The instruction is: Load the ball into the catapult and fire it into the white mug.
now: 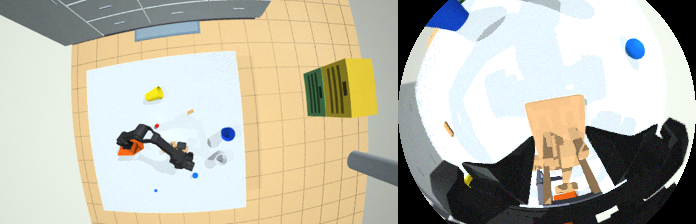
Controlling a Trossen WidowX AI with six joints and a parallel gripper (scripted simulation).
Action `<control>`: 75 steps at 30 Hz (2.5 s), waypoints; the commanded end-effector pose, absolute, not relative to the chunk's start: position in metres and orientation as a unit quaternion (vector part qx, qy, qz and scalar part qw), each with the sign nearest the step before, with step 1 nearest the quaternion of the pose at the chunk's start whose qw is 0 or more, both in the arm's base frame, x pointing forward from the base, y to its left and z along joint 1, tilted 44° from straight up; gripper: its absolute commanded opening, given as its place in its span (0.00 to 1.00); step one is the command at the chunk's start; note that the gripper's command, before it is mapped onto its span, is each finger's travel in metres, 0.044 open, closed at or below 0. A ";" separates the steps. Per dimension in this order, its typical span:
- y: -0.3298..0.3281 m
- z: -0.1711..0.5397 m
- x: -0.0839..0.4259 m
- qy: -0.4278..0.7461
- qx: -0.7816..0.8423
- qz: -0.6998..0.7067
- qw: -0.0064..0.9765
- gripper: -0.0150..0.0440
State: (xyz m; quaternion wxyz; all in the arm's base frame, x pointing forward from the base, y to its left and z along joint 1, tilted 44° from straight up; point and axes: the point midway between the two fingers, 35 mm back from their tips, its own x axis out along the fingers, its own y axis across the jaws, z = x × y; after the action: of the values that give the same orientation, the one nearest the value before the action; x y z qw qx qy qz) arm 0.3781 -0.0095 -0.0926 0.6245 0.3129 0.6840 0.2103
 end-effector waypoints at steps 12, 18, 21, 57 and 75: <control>-0.068 -0.037 0.381 0.682 0.316 0.206 0.626 1.00; -0.074 -0.027 0.377 0.682 0.316 0.206 0.626 1.00; -0.051 -0.052 0.377 0.682 0.316 0.207 0.626 1.00; -0.010 -0.093 0.376 0.682 0.317 0.208 0.626 1.00; -0.008 -0.095 0.378 0.681 0.312 0.209 0.629 0.50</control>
State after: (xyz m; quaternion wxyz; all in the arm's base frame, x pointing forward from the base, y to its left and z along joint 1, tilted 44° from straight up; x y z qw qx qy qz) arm 0.3775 -0.0081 -0.0953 0.6286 0.3129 0.6805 0.2095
